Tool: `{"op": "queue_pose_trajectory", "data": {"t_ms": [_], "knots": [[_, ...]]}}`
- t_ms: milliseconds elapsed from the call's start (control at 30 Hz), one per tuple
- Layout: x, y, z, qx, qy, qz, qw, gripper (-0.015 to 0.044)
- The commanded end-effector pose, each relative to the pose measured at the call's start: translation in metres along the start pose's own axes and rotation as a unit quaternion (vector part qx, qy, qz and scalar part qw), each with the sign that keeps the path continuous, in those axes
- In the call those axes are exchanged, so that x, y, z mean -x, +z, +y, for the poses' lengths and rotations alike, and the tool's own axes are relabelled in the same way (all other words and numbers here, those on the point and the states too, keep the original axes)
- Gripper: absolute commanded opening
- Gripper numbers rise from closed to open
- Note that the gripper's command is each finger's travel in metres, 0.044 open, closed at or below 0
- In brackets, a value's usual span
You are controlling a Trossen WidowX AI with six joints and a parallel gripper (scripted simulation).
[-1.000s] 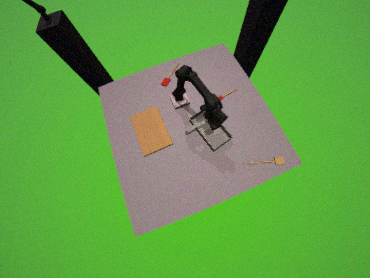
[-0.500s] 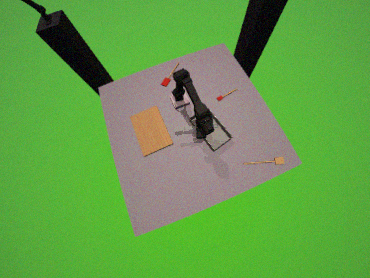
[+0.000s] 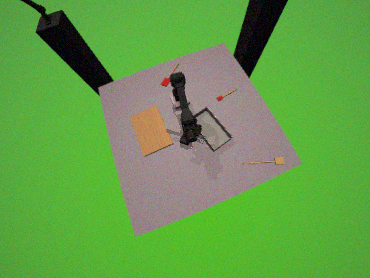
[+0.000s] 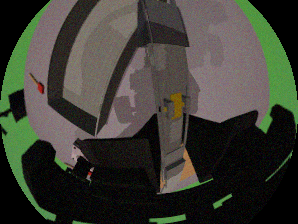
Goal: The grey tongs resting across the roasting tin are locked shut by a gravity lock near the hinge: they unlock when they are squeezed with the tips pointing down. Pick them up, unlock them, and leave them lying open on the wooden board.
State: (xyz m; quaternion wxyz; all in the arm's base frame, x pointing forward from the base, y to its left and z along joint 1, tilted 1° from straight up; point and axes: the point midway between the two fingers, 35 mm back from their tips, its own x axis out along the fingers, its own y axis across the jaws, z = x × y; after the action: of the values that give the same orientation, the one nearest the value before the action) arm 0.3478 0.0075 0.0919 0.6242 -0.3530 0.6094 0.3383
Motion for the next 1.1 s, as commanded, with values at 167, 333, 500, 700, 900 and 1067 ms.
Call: {"op": "queue_pose_trajectory", "data": {"t_ms": [167,333,500,700,900,1067], "knots": [[-0.001,-0.035,-0.028,-0.103,-0.005,-0.004,0.995,-0.0150],[-0.001,-0.038,-0.030,-0.110,-0.005,-0.004,0.994,-0.0150],[-0.001,-0.056,-0.039,-0.149,-0.005,-0.003,0.989,-0.0150],[-0.001,-0.089,-0.054,-0.225,-0.008,-0.004,0.974,-0.0150],[0.000,-0.125,-0.065,-0.303,-0.011,-0.004,0.953,-0.0150],[0.000,-0.156,-0.072,-0.367,-0.012,-0.003,0.930,-0.0150]]}}
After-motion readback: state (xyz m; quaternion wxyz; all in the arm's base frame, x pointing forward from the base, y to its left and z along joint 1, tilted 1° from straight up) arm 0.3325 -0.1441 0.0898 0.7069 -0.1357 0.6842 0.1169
